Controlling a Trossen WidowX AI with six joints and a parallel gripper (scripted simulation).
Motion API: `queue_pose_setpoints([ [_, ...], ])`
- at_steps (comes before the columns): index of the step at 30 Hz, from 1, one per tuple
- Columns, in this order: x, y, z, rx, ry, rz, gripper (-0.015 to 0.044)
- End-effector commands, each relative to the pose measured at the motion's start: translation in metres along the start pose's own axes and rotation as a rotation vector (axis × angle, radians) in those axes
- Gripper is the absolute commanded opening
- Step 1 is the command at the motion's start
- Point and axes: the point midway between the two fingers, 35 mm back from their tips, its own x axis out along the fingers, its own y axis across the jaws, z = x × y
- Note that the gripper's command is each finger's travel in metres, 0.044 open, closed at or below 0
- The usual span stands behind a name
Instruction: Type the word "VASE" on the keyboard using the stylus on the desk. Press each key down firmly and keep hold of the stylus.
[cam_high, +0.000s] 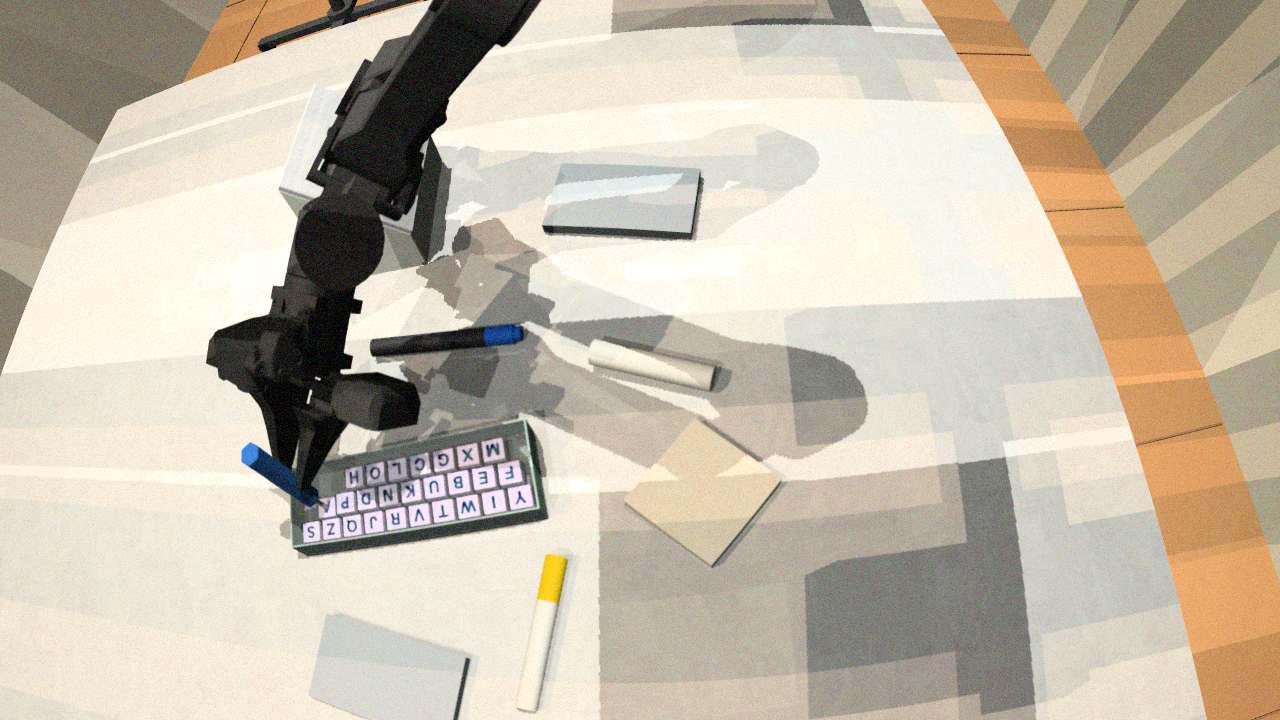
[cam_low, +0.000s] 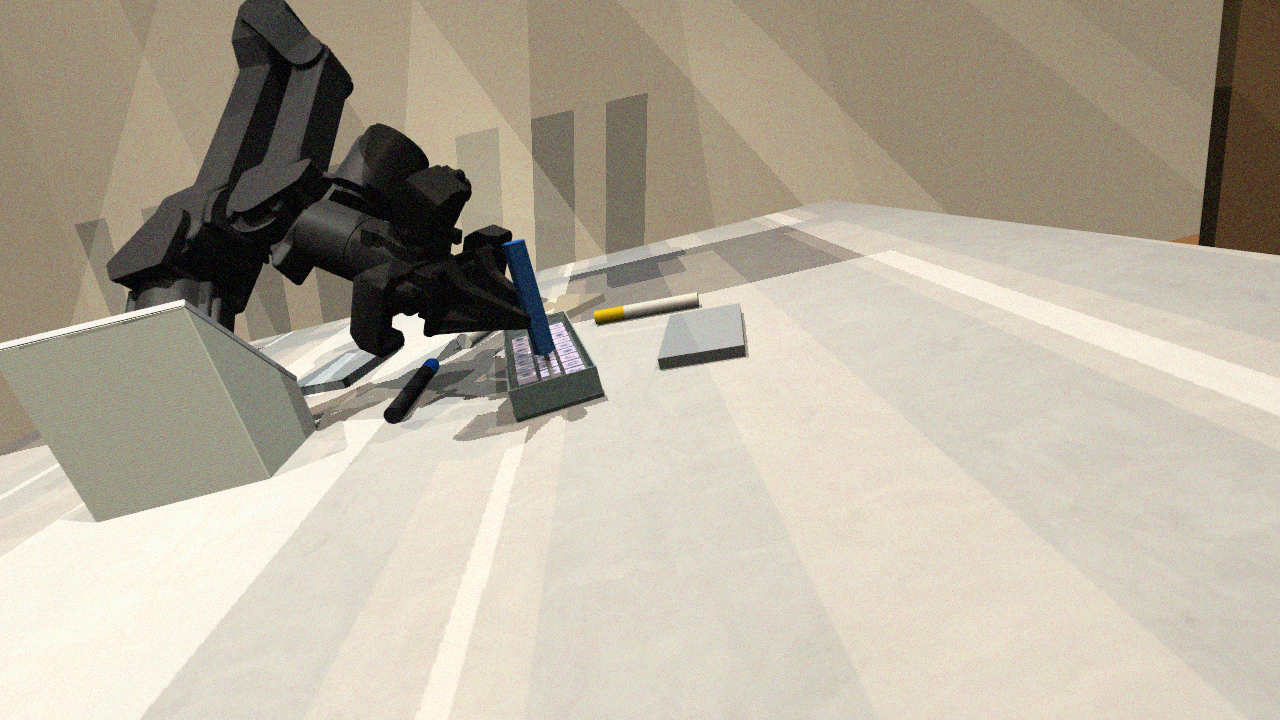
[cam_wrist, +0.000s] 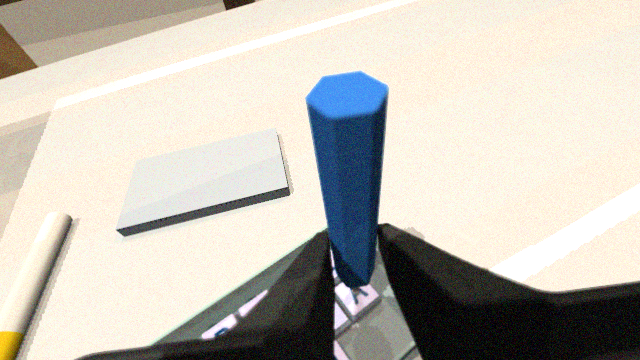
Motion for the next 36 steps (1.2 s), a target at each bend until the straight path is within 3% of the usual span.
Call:
queue_pose_setpoints([
  [1,-0.001,-0.001,0.0,0.005,0.003,-0.002,0.0081],
  [31,-0.019,-0.001,0.03,0.01,0.001,-0.003,0.0085],
  [34,-0.019,-0.001,0.03,0.01,0.001,-0.003,0.0065],
  [36,-0.017,-0.001,0.031,0.01,0.001,-0.003,0.0012],
])
